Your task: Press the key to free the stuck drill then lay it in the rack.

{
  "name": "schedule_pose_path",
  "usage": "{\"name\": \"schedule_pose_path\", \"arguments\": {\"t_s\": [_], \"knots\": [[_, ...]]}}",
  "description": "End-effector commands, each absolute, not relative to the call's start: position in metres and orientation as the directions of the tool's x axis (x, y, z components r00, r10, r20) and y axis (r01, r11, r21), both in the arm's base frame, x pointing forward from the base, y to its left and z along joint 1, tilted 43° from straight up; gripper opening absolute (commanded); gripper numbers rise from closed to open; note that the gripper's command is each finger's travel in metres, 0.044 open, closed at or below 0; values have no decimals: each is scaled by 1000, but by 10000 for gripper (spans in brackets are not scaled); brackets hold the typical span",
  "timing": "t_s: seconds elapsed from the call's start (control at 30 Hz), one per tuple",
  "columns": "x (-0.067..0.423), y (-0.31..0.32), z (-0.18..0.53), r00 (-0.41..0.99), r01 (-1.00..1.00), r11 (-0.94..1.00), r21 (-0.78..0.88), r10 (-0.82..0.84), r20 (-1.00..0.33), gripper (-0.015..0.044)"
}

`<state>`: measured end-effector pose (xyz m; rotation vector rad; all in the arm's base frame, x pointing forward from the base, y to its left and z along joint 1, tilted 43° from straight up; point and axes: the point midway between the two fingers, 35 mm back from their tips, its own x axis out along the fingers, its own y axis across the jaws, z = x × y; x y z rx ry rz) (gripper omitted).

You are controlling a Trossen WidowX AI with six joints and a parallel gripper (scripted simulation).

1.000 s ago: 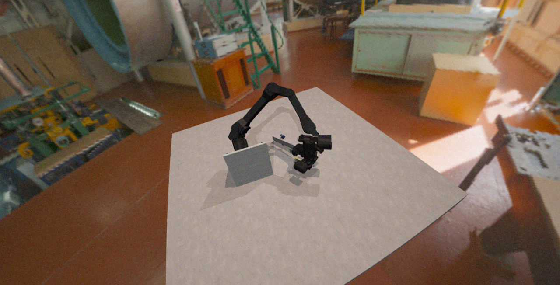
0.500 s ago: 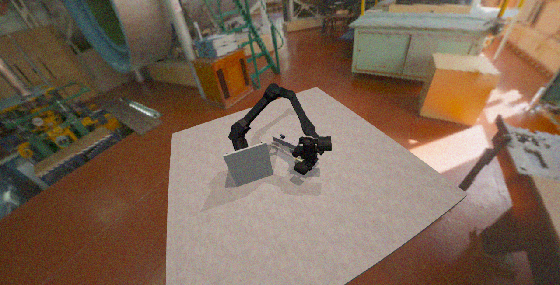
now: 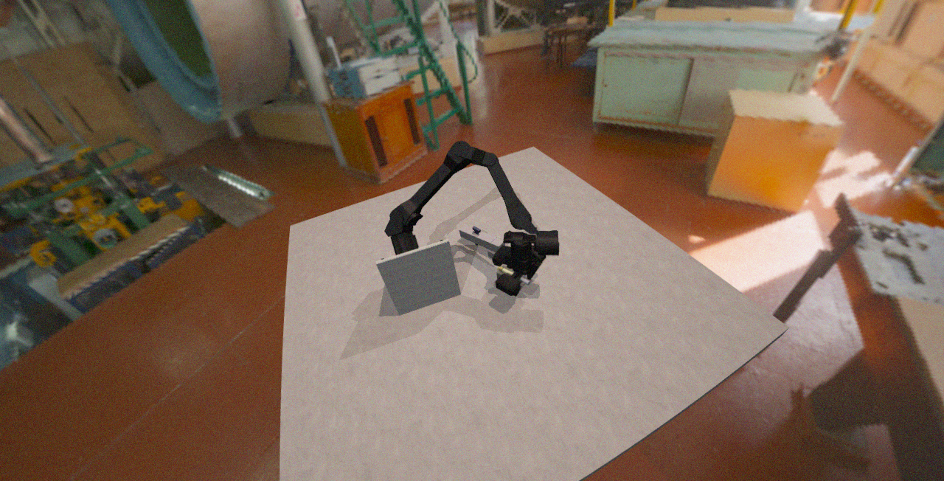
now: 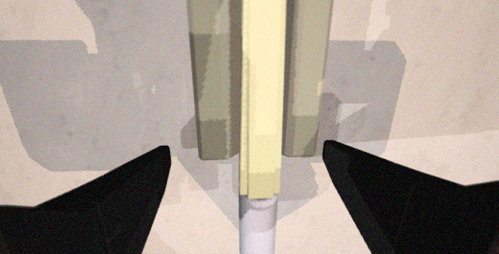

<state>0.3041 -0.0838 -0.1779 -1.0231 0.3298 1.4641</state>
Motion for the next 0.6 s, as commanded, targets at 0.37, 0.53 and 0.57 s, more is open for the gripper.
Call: {"name": "schedule_pose_path", "arguments": {"t_s": [0.37, 0.53, 0.57], "knots": [[295, -119, -138, 152, -909, -201, -365, 656, -740, 440], [293, -132, -125, 152, -909, -201, -364, 655, -740, 440], [292, -135, -122, 152, -909, -201, -364, 655, -740, 440]]}}
